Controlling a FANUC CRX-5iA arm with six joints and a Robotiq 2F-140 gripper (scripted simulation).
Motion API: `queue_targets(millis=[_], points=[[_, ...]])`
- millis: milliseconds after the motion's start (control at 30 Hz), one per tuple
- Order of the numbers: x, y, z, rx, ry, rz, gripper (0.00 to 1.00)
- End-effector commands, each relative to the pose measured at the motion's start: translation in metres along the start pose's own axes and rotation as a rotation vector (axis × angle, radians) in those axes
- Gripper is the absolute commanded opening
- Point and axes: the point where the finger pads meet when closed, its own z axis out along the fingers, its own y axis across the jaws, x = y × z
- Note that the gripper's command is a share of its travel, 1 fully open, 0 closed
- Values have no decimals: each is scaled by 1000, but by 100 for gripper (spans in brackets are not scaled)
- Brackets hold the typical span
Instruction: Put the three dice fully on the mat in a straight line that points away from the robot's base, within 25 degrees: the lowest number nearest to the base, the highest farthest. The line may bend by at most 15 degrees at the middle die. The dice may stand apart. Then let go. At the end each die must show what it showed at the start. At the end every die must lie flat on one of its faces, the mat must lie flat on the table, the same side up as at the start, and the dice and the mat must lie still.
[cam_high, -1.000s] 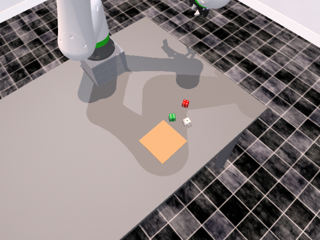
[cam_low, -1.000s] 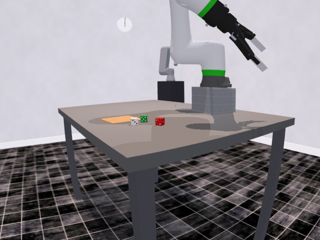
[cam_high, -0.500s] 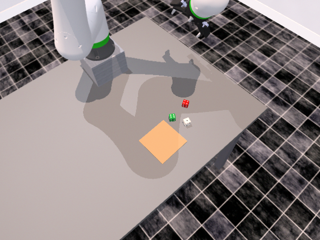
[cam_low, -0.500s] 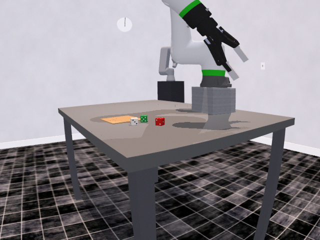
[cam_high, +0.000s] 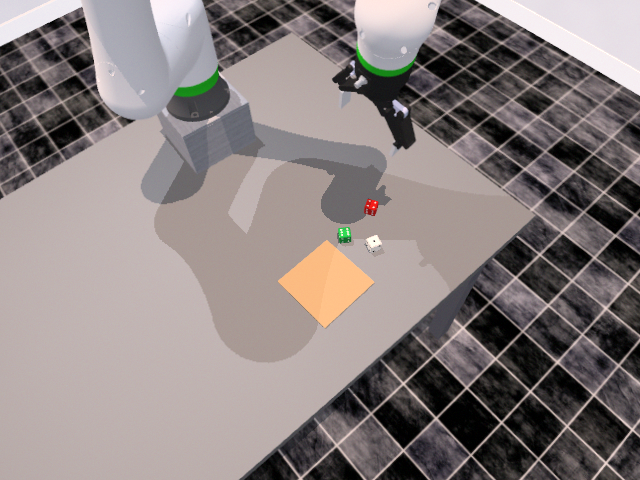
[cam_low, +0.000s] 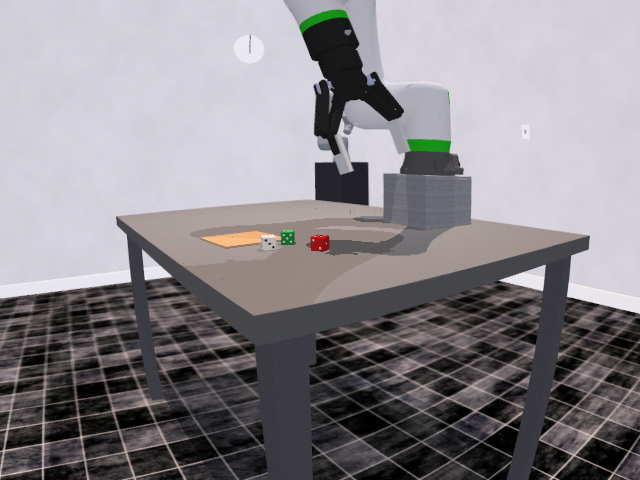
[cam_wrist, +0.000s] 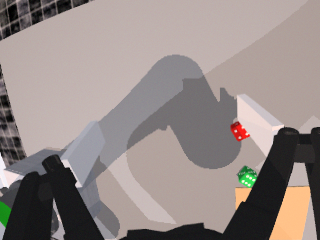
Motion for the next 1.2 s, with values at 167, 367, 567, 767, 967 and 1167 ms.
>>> queue_targets(millis=[167,367,567,767,967,1167], points=[[-93,66,-28,-179,-124,41,100],[-135,91,-48,-260,-188,48,100],[-135,91,-48,-260,-188,48,100],[-135,91,-48,-260,-188,48,100],[-136,93,-42,-261,-188,50,100],[-142,101,-11,-261,-188,50,100]])
